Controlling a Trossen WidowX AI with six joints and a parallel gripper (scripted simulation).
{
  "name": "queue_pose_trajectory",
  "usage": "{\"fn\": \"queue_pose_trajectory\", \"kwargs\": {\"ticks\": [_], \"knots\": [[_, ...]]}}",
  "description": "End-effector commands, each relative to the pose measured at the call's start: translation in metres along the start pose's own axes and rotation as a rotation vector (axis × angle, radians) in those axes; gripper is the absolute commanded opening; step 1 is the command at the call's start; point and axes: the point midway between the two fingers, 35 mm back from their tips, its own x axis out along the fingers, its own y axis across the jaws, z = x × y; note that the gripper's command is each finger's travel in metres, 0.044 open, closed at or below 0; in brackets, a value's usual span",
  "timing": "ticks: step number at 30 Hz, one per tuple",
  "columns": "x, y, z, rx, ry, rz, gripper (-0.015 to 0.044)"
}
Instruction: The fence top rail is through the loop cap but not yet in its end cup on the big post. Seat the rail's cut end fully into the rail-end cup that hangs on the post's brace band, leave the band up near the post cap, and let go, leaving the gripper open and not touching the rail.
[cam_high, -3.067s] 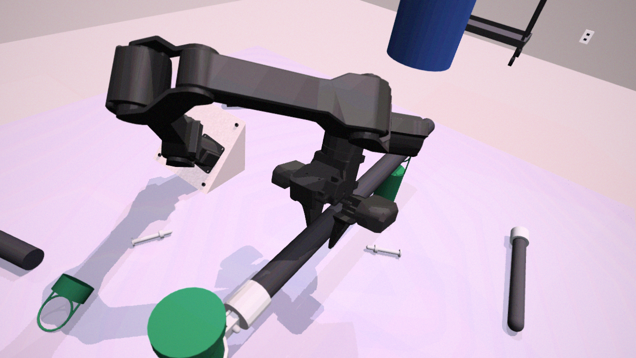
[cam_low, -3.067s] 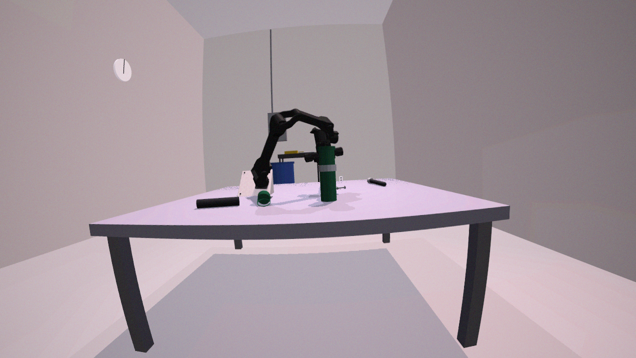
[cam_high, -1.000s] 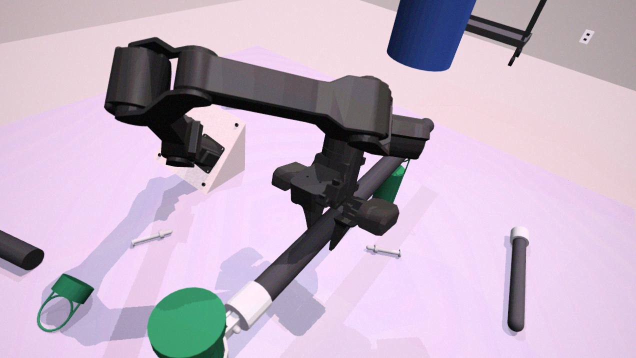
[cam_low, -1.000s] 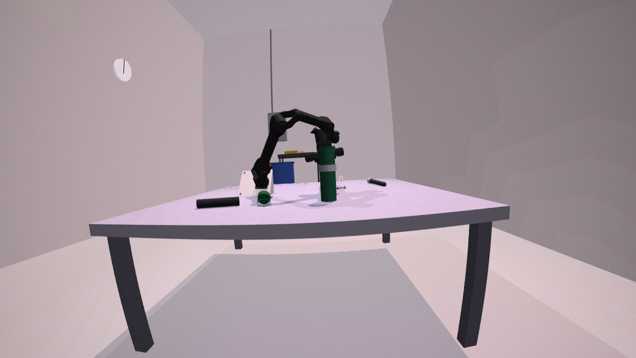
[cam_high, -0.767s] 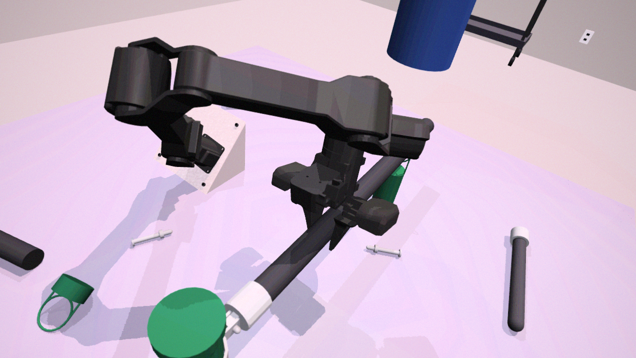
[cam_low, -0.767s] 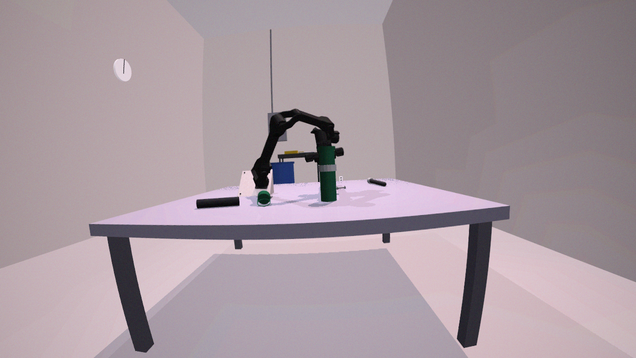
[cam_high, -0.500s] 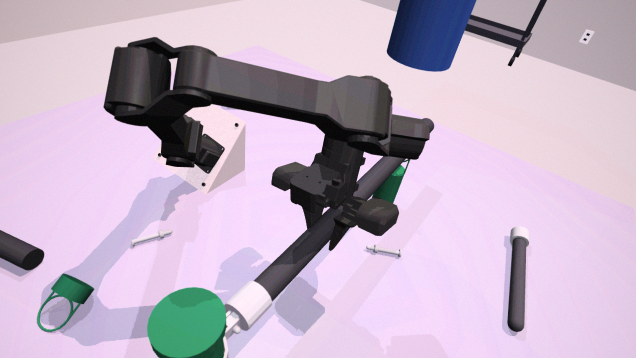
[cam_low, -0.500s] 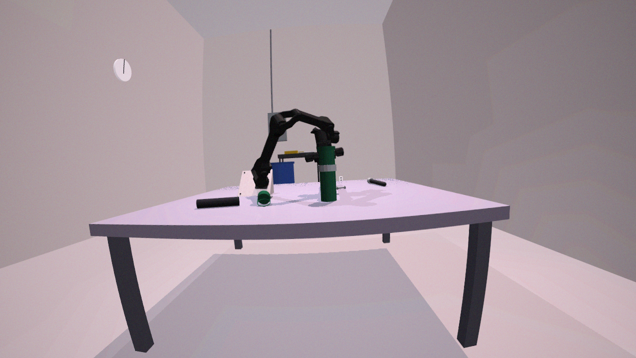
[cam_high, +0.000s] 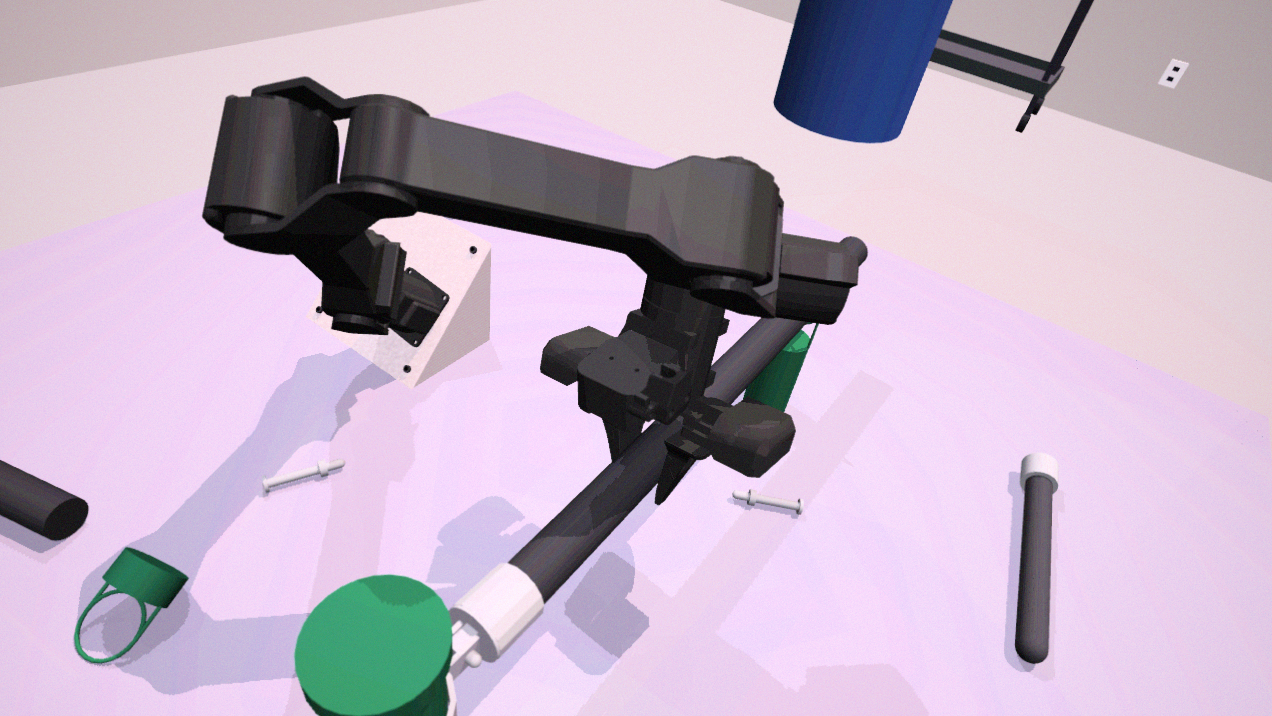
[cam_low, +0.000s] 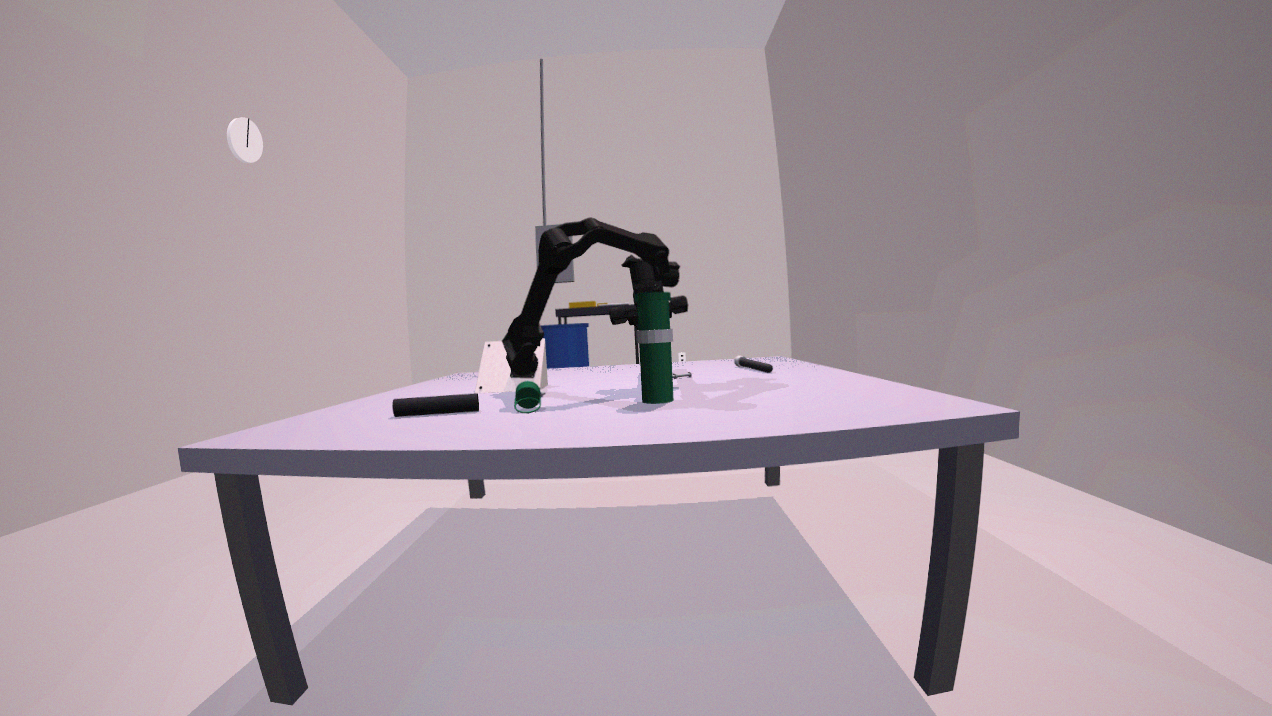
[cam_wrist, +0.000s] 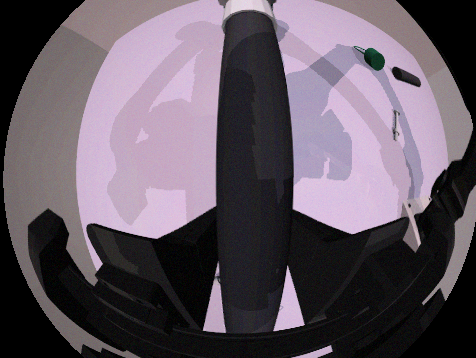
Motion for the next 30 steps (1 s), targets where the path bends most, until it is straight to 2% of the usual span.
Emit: {"fn": "queue_pose_trajectory", "kwargs": {"ticks": [1,30], "knots": [[-0.002,0.002,0.006,0.000,-0.008,0.010,0.0000],[0.001,0.002,0.017,0.000,-0.008,0.010,0.0000]]}}
